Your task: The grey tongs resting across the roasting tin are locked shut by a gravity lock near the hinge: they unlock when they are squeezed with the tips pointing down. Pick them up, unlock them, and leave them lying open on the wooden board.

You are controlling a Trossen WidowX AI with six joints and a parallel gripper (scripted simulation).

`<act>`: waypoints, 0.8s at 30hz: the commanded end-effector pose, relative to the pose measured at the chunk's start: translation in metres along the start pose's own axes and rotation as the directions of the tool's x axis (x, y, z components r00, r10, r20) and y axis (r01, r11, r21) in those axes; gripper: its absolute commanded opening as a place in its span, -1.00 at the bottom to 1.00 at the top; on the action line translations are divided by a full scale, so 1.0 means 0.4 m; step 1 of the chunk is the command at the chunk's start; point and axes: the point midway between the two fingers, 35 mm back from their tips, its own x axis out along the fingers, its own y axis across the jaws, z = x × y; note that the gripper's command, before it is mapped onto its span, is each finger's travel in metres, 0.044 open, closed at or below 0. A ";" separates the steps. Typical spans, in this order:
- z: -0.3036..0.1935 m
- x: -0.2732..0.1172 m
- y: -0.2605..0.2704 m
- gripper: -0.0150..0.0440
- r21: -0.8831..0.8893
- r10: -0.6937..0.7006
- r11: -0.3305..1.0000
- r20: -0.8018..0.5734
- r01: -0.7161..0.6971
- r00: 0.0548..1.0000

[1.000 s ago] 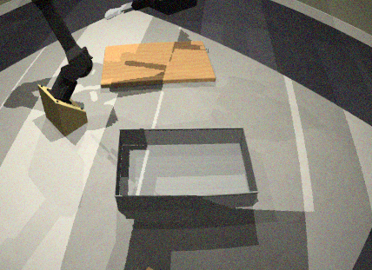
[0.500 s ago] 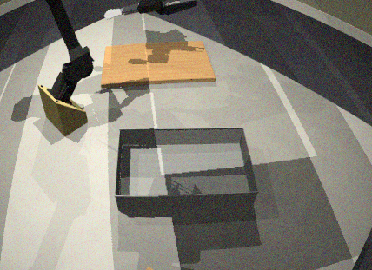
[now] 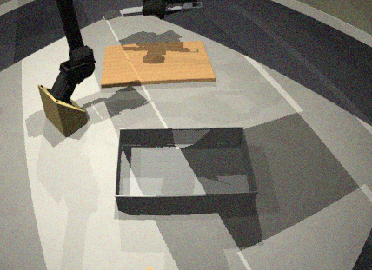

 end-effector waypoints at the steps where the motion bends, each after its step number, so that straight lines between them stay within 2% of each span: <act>1: 0.000 0.006 0.007 -1.00 -0.015 -0.014 1.000 -0.022 0.014 1.000; 24: -0.039 0.067 0.043 -1.00 -0.155 -0.115 0.984 -0.153 0.091 0.982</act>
